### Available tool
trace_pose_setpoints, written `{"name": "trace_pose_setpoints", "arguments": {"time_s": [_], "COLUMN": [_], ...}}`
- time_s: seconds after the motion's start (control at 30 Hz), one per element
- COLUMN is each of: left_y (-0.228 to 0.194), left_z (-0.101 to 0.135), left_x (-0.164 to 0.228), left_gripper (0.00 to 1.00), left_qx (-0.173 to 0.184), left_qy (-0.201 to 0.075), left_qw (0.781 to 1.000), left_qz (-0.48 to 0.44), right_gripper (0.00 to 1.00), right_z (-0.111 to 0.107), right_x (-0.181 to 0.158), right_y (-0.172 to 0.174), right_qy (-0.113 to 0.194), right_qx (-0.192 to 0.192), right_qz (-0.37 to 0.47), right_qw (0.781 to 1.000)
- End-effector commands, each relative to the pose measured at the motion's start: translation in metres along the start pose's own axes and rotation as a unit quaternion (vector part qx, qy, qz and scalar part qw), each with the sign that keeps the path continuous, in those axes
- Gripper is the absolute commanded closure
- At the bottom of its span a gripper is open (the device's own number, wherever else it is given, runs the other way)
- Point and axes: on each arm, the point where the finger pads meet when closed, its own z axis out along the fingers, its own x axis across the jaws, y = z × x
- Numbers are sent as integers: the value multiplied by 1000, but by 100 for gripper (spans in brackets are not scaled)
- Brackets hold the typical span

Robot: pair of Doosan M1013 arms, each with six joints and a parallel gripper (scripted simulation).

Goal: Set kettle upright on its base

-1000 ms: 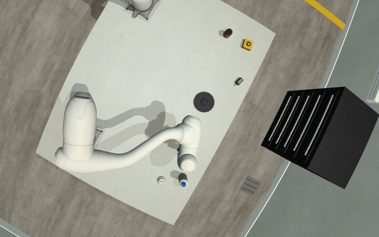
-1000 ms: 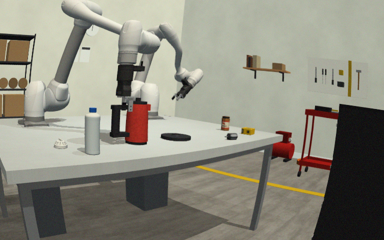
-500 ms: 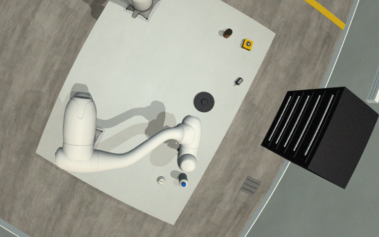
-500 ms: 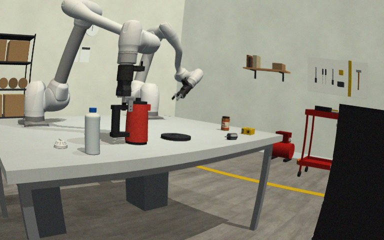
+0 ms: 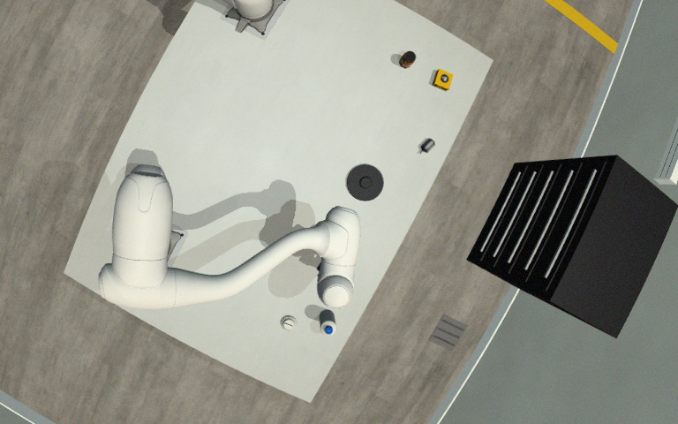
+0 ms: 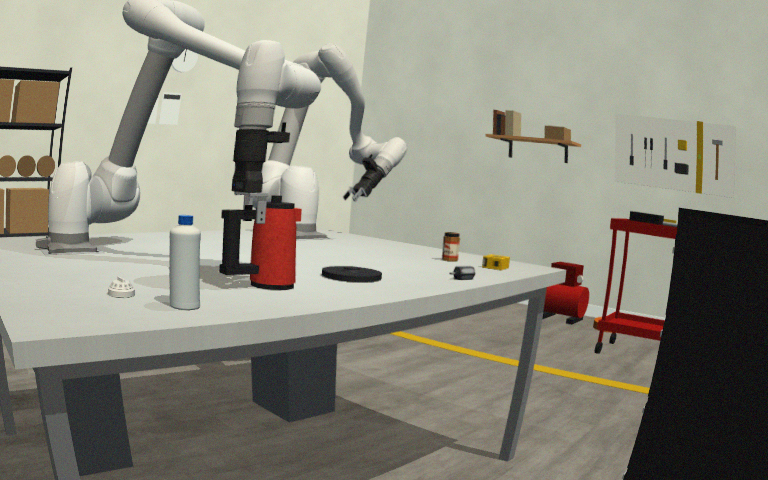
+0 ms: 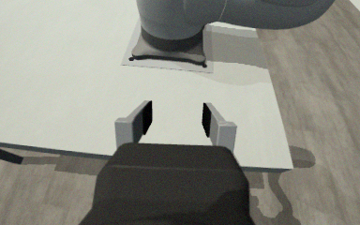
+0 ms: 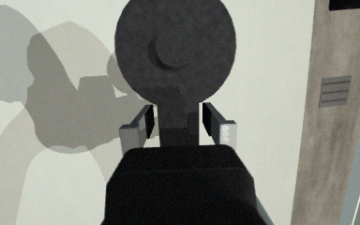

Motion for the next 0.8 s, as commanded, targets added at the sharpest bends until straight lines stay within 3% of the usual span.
{"name": "trace_pose_setpoints", "arguments": {"time_s": [0.0,0.1,0.13,0.77], "left_y": [0,0,0,0], "left_z": [0,0,0,0], "left_x": [0,0,0,0], "left_gripper": [0,0,0,0], "left_qx": [0,0,0,0], "left_qy": [0,0,0,0], "left_qw": [1000,1000,1000,1000], "left_qz": [0,0,0,0], "right_gripper": [0,0,100,100], "right_z": [-1,-1,-1,-1], "right_x": [0,0,0,0], "right_y": [0,0,0,0], "right_qy": [1,1,1,1], "right_qx": [1,1,1,1], "right_qz": [0,0,0,0], "right_qw": [1000,1000,1000,1000]}}
